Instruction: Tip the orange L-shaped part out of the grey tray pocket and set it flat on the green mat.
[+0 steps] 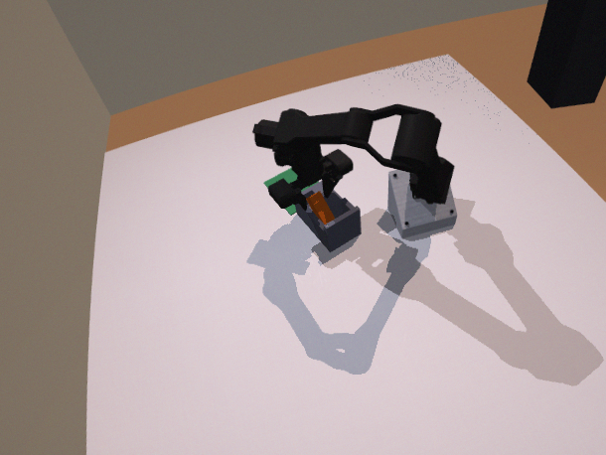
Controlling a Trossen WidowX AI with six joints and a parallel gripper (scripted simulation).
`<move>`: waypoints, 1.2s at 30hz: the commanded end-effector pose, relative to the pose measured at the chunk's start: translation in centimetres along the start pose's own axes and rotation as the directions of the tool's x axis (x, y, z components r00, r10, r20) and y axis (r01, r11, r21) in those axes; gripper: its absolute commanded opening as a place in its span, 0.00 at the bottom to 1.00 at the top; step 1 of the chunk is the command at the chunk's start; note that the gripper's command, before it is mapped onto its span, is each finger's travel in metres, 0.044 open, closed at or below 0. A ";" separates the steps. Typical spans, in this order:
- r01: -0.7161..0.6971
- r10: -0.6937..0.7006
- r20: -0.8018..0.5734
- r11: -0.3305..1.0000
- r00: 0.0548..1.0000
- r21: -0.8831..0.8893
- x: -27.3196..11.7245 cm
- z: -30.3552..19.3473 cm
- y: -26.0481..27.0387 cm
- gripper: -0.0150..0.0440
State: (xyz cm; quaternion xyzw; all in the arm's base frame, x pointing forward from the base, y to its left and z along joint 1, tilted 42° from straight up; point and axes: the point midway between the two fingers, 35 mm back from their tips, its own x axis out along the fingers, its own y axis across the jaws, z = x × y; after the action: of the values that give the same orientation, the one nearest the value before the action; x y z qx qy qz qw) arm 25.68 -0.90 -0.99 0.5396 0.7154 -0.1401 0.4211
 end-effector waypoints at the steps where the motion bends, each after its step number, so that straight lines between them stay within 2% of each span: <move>1: 0.003 -0.003 -0.012 1.000 1.000 0.011 0.9 -0.2 -0.3 0.73; 6: 0.003 -0.003 -0.012 1.000 1.000 0.011 1.0 -0.2 -0.3 0.73; 10: 0.002 -0.002 -0.003 1.000 1.000 0.001 0.7 -0.1 -0.1 0.55; 21: 0.002 -0.002 -0.003 1.000 1.000 0.001 0.7 -0.1 -0.1 0.43; 25: 0.002 -0.002 -0.003 1.000 1.000 0.001 0.7 -0.1 -0.1 0.25; 36: 0.003 -0.003 -0.006 1.000 1.000 0.005 -0.2 -0.1 -0.1 0.25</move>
State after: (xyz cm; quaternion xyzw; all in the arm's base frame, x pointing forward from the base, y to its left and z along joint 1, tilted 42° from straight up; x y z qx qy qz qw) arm 25.38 -0.70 -1.26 0.5410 0.7172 -0.1424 0.4156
